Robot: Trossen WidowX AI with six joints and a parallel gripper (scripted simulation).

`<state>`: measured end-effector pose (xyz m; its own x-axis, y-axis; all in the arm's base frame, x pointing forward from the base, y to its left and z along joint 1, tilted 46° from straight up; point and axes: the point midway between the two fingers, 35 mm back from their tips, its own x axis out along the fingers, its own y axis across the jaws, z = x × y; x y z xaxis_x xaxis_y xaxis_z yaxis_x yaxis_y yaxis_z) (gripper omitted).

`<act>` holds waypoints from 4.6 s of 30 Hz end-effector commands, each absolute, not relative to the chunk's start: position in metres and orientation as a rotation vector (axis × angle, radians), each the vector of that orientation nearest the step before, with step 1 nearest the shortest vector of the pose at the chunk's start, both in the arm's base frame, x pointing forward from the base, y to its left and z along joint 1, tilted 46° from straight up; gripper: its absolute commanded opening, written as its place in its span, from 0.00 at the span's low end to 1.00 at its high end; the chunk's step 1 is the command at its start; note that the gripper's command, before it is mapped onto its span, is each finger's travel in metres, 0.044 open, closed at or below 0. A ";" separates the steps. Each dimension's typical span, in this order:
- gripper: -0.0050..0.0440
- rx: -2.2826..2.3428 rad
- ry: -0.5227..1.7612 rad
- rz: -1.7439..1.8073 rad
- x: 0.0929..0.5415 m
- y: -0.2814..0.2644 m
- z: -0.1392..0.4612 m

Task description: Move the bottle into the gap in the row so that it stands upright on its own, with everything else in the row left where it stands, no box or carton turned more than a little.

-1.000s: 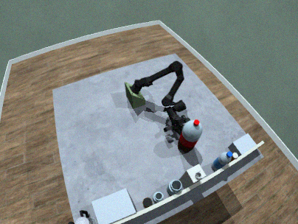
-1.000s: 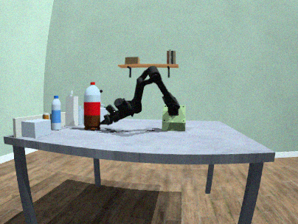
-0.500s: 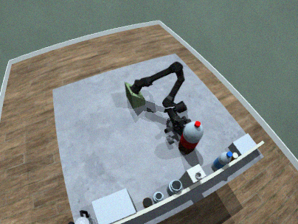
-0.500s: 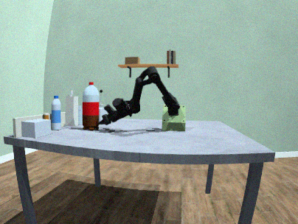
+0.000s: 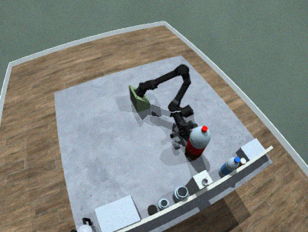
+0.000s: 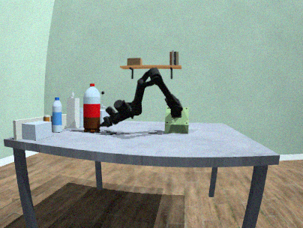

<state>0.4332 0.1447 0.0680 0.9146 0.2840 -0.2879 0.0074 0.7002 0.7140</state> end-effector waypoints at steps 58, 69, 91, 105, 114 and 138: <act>0.00 0.783 0.385 0.163 0.458 0.144 0.072; 0.00 0.783 0.384 0.163 0.460 0.144 0.073; 0.00 0.783 0.384 0.163 0.465 0.143 0.072; 0.00 0.783 0.384 0.163 0.476 0.143 0.073; 0.00 0.783 0.384 0.163 0.478 0.143 0.073; 0.00 0.783 0.383 0.163 0.482 0.143 0.073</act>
<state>0.4778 0.1437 0.0683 0.9147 0.2842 -0.2874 0.0069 0.7000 0.7142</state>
